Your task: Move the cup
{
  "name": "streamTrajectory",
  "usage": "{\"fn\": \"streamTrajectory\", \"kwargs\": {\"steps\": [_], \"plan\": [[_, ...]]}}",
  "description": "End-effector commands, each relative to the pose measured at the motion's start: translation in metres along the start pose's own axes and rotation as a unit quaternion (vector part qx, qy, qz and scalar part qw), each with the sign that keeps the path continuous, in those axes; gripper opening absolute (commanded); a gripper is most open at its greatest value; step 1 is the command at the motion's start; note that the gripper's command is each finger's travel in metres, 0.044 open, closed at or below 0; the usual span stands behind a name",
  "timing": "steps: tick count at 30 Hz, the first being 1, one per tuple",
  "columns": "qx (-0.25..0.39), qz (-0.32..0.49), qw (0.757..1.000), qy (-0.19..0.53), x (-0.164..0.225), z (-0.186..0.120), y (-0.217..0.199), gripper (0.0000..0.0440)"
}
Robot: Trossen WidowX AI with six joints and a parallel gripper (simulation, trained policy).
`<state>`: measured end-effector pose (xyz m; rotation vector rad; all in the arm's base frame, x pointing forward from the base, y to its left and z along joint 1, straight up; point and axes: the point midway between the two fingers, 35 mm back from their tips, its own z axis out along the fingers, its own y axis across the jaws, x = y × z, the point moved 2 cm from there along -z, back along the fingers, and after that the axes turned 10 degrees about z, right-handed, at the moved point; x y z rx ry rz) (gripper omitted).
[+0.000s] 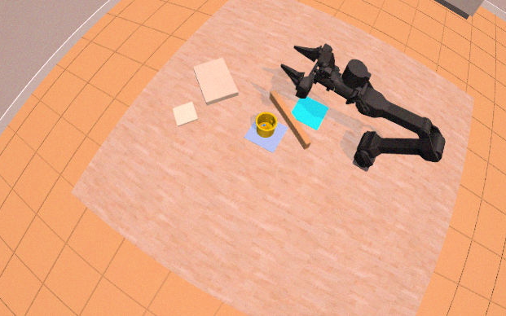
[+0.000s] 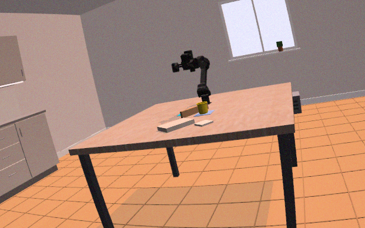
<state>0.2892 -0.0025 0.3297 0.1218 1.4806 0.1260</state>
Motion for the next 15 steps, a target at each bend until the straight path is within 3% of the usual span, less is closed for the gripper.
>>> {"fn": "streamTrajectory", "kwargs": {"steps": [1,11,15], "plan": [[-0.001,0.000,1.000,0.000,-0.001,0.000,0.001,0.0374],[0.006,0.017,1.000,0.025,-0.007,0.007,0.003,0.0115],[0.008,0.033,0.999,0.041,-0.009,0.012,0.005,0.0098]]}}
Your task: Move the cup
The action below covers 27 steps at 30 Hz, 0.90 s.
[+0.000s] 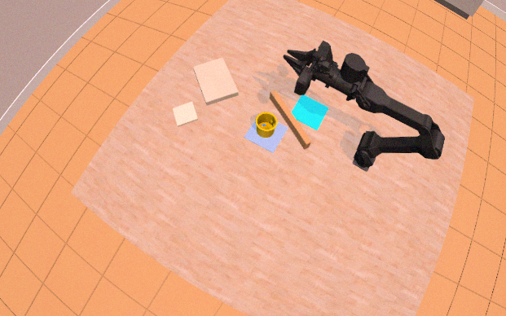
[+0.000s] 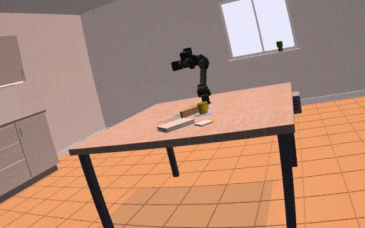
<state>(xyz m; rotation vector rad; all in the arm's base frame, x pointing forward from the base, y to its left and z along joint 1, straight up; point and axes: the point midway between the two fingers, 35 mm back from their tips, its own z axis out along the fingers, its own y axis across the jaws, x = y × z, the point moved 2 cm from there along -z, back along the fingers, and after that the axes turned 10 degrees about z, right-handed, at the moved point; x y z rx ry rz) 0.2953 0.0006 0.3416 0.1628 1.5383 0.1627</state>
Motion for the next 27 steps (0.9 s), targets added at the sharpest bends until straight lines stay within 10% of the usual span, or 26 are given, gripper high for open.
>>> {"fn": "streamTrajectory", "kwargs": {"steps": [1,27], "plan": [[0.003,0.013,1.000,0.015,0.001,0.006,0.001,0.0101],[0.016,0.152,0.980,0.126,-0.011,0.038,0.024,0.0161]]}}
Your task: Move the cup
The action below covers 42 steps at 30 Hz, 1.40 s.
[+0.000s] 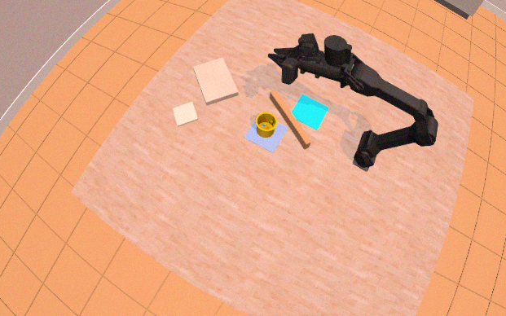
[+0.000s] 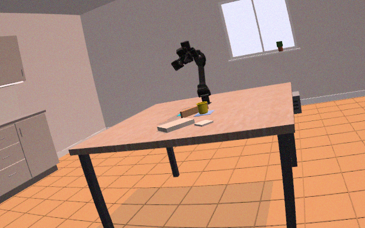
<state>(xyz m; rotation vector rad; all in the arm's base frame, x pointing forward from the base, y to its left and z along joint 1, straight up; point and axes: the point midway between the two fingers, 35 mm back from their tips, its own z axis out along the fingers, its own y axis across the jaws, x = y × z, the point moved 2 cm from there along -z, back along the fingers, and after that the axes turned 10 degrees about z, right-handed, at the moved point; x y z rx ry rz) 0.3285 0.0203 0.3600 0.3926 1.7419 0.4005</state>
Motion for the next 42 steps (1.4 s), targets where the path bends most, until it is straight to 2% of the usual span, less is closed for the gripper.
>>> {"fn": "streamTrajectory", "kwargs": {"steps": [1,21,42], "plan": [[0.007,0.017,1.000,0.016,0.001,0.006,0.001,0.0163],[0.056,0.144,0.981,0.114,0.007,0.029,0.016,0.0182],[0.151,0.262,0.929,0.213,0.033,0.047,0.022,0.0179]]}}
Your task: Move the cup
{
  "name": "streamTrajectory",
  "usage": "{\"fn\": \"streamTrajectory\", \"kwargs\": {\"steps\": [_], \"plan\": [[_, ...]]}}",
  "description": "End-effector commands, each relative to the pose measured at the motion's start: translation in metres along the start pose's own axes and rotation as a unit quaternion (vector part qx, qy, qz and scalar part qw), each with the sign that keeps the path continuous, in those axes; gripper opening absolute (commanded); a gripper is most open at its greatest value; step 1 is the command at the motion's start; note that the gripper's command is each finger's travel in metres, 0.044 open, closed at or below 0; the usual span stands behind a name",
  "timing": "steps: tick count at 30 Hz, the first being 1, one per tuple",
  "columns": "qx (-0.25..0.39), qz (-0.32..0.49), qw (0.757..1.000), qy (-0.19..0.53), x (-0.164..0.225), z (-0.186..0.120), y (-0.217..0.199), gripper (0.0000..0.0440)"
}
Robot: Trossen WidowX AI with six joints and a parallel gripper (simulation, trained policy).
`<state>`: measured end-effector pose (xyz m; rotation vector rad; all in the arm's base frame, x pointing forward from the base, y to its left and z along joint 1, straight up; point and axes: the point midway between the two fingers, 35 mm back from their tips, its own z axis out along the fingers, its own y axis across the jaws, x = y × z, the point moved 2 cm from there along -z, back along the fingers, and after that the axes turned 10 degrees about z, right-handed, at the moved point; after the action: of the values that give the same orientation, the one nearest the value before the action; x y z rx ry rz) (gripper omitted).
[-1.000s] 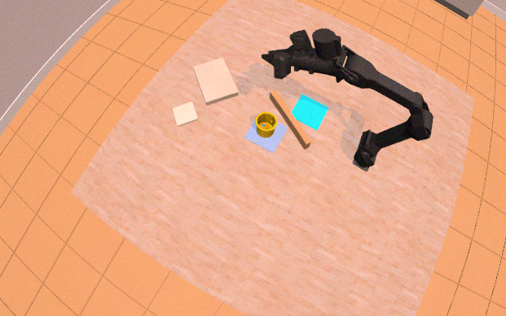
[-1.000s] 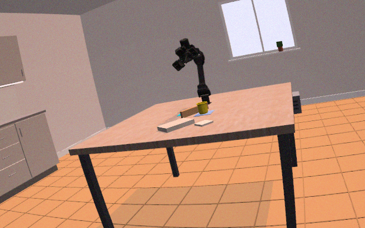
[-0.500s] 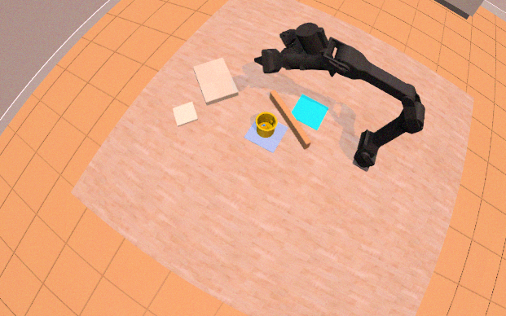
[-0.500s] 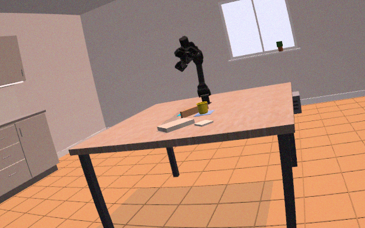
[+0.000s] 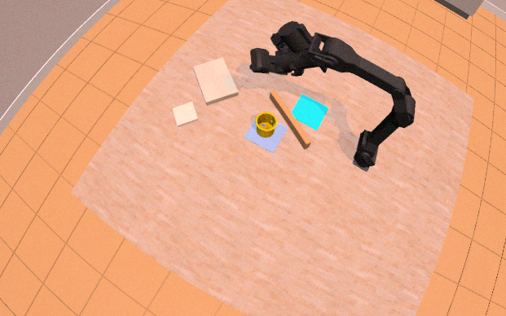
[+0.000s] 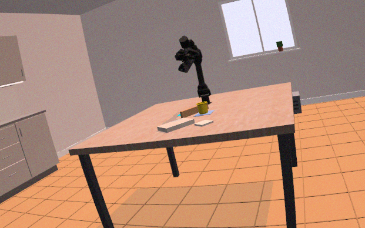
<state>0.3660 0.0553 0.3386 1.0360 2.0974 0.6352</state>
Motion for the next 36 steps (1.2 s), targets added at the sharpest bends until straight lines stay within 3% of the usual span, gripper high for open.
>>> {"fn": "streamTrajectory", "kwargs": {"steps": [1,23,36], "plan": [[0.018,0.016,1.000,0.014,0.004,0.008,-0.002,0.0178],[0.167,0.095,0.978,0.082,0.031,0.037,-0.028,0.0141],[0.271,0.101,0.951,0.111,0.049,0.056,-0.059,0.0147]]}}
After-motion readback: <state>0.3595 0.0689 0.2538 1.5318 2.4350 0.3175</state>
